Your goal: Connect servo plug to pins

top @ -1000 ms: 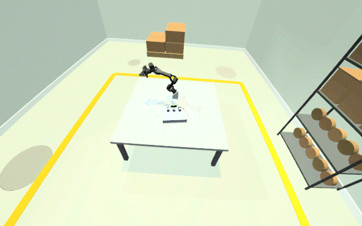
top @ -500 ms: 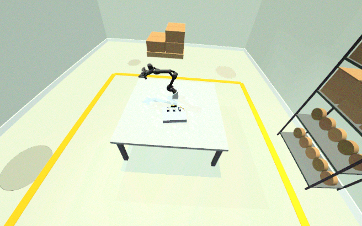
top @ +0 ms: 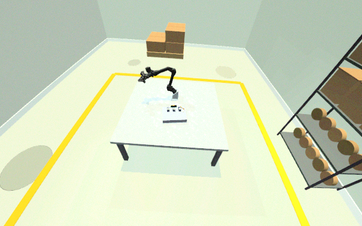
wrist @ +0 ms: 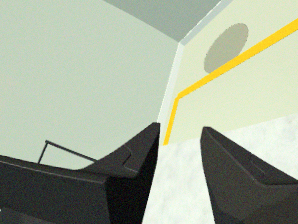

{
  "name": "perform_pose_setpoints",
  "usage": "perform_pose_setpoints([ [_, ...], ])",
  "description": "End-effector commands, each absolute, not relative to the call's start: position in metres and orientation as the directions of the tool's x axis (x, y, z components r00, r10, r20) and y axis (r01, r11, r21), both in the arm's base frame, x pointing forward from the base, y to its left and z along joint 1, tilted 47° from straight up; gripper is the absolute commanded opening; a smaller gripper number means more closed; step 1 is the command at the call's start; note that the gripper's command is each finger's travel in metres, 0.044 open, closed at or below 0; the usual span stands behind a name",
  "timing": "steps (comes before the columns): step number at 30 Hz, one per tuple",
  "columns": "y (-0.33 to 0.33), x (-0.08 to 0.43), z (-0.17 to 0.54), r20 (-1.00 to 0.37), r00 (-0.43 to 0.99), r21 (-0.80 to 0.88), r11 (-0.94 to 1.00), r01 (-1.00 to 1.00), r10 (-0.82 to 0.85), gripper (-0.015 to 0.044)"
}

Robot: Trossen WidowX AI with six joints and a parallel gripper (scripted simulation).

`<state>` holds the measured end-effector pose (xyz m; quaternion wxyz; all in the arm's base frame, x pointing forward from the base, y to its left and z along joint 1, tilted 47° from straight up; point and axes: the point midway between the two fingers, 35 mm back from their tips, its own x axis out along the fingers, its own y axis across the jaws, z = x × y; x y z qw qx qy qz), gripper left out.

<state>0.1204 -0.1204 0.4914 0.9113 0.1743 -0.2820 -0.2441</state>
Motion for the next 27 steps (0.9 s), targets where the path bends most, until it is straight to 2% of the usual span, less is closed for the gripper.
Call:
perform_pose_setpoints([
  [1,-0.129,0.133,0.481,0.409,0.748,0.445,0.830,0.336,-0.523,0.0115],
  [15,-0.130,0.191,0.446,0.335,0.851,0.370,0.887,0.277,-0.405,0.0115],
  [27,-0.103,0.246,0.407,0.246,0.929,0.271,0.940,0.207,-0.275,0.0115],
])
